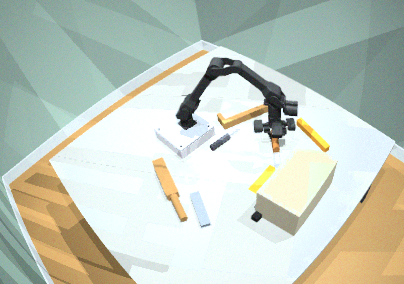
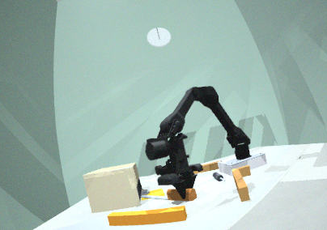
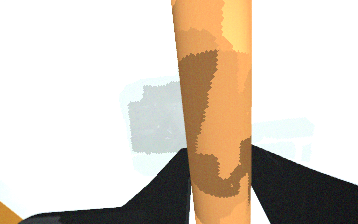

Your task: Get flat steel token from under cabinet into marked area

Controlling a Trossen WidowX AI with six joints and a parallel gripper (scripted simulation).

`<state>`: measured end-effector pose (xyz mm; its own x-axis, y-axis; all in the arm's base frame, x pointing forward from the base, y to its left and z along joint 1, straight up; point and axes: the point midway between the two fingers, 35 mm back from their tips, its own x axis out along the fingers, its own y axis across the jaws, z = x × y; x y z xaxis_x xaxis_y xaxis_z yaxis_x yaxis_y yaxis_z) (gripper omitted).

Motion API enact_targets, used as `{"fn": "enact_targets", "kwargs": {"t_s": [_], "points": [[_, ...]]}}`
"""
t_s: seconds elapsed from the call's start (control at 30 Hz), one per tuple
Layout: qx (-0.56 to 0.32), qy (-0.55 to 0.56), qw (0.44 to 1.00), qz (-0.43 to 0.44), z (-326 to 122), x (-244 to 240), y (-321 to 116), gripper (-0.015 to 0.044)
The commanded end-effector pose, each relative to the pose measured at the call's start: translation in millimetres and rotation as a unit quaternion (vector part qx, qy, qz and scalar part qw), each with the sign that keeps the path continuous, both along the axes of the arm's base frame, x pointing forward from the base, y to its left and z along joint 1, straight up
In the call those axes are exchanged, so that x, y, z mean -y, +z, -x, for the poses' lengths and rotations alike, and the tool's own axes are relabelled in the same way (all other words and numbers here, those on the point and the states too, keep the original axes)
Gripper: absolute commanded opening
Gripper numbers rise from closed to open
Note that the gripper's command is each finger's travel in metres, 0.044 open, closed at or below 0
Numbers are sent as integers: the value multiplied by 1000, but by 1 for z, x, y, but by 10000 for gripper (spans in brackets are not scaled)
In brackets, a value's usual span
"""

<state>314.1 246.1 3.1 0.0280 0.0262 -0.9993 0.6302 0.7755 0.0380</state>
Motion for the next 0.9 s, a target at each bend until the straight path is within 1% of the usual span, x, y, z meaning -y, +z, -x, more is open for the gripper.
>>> {"fn": "enact_targets", "kwargs": {"t_s": [0.0,0.87], "points": [[1,-1,1000,1,-7,5,0,0],[3,-1,1000,2,-47,39,1,0]]}}
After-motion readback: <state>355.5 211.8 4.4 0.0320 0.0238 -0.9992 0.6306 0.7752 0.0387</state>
